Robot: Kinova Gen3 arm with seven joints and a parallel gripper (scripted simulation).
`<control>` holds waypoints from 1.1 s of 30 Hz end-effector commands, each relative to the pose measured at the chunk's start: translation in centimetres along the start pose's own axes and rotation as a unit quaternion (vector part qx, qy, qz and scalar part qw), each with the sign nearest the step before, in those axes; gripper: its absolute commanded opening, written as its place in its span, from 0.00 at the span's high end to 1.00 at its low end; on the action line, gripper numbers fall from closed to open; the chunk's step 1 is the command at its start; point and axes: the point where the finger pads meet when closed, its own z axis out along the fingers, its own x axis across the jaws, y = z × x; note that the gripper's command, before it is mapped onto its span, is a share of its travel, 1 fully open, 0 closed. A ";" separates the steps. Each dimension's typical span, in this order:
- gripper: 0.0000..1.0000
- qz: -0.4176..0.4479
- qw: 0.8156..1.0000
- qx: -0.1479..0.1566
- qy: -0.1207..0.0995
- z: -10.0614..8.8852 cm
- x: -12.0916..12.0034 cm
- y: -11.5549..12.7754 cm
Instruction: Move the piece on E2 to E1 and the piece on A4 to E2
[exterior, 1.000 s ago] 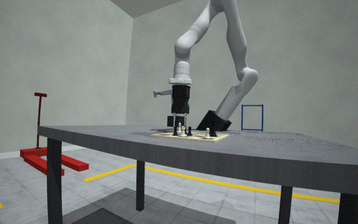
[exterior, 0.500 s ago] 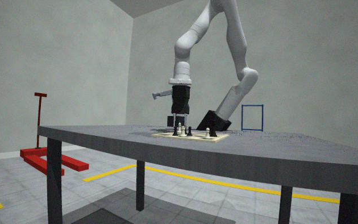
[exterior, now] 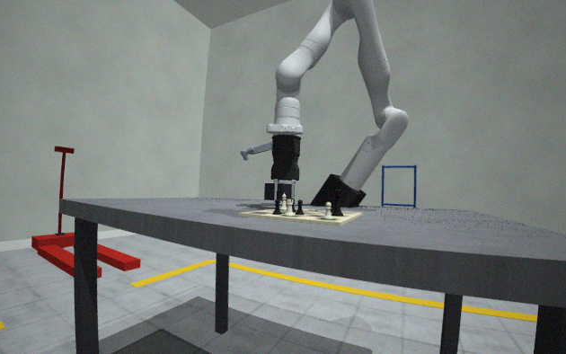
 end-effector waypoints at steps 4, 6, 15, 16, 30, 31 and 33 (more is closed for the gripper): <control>0.27 0.000 1.000 0.000 0.001 -0.1 0.1 0.0; 0.27 0.000 1.000 0.000 0.001 -0.1 0.1 0.0; 1.00 0.000 1.000 0.000 0.001 -0.1 0.1 0.0; 1.00 0.000 1.000 0.000 0.001 -0.1 0.1 0.0; 1.00 0.000 1.000 0.000 0.001 -0.1 0.1 0.0; 1.00 0.000 1.000 0.000 0.001 -0.1 0.1 0.0; 1.00 0.000 1.000 0.000 0.001 -0.1 0.1 0.0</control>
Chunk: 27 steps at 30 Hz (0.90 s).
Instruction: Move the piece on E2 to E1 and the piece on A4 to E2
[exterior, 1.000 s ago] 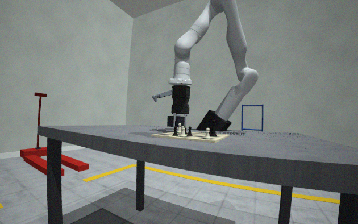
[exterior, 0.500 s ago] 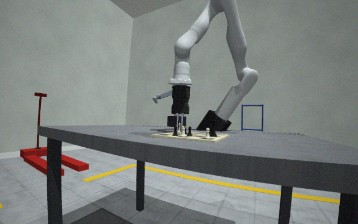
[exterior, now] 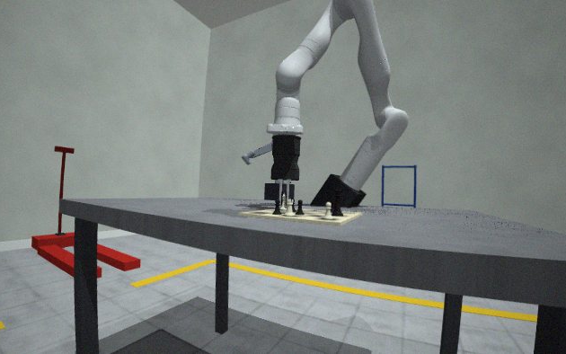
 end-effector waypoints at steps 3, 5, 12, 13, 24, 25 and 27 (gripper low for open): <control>1.00 0.000 1.000 0.000 0.001 -0.1 0.1 0.0; 1.00 0.000 1.000 0.000 0.001 -0.1 0.1 0.0; 1.00 0.000 1.000 0.000 0.001 -0.5 0.1 0.0; 1.00 0.000 1.000 0.000 0.001 -0.7 0.1 0.0; 1.00 0.000 1.000 0.000 0.001 -5.5 0.1 0.0; 1.00 0.000 1.000 0.000 0.001 -6.2 0.1 0.0; 1.00 0.000 1.000 0.000 0.001 -7.3 0.0 0.0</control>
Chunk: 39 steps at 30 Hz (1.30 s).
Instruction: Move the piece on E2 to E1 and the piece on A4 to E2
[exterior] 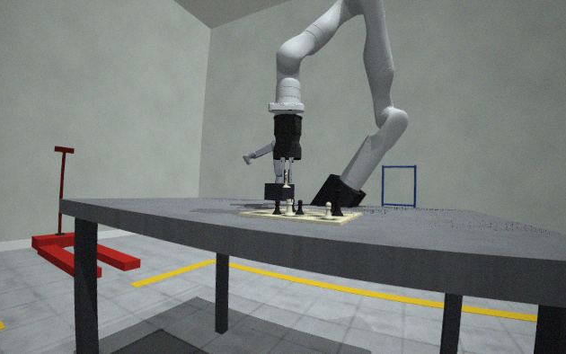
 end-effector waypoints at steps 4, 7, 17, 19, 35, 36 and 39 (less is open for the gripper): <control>1.00 -0.002 1.000 0.005 0.011 -3.5 0.5 -0.4; 1.00 -0.002 1.000 0.005 0.011 -4.2 0.5 -0.4; 1.00 -0.002 1.000 0.005 0.011 -4.4 0.4 -0.4; 1.00 -0.002 1.000 0.005 0.011 -4.4 0.4 -0.4; 1.00 0.074 0.997 0.002 0.014 -4.6 -2.4 -5.2; 1.00 0.085 0.996 0.002 0.014 -4.6 -2.9 -5.9; 1.00 0.121 0.993 0.003 0.014 -4.6 -4.7 -8.1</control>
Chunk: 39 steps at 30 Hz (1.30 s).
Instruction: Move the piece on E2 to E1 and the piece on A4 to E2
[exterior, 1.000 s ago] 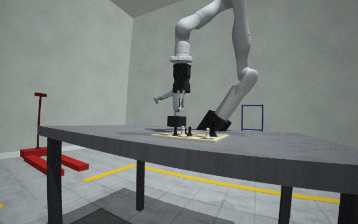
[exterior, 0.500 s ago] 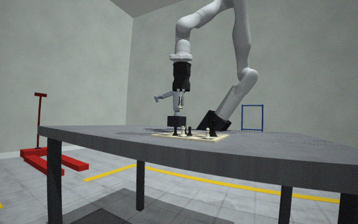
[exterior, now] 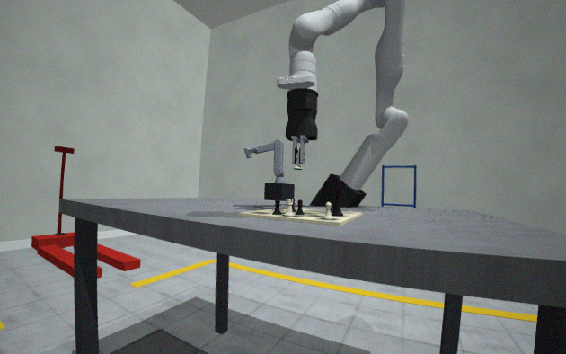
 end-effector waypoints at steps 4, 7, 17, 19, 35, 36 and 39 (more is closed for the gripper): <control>1.00 0.038 0.999 -0.004 0.006 0.0 -5.2 -3.6; 1.00 0.063 0.998 -0.003 0.004 0.0 -7.2 -4.7; 1.00 0.088 0.996 -0.002 0.002 0.1 -9.2 -5.6; 1.00 0.088 0.996 -0.002 0.002 0.1 -9.2 -5.6; 1.00 0.088 0.996 -0.002 0.002 0.4 -9.2 -5.6; 1.00 0.088 0.996 -0.002 0.002 0.6 -9.2 -5.6; 1.00 0.088 0.996 -0.002 0.002 1.4 -9.2 -5.6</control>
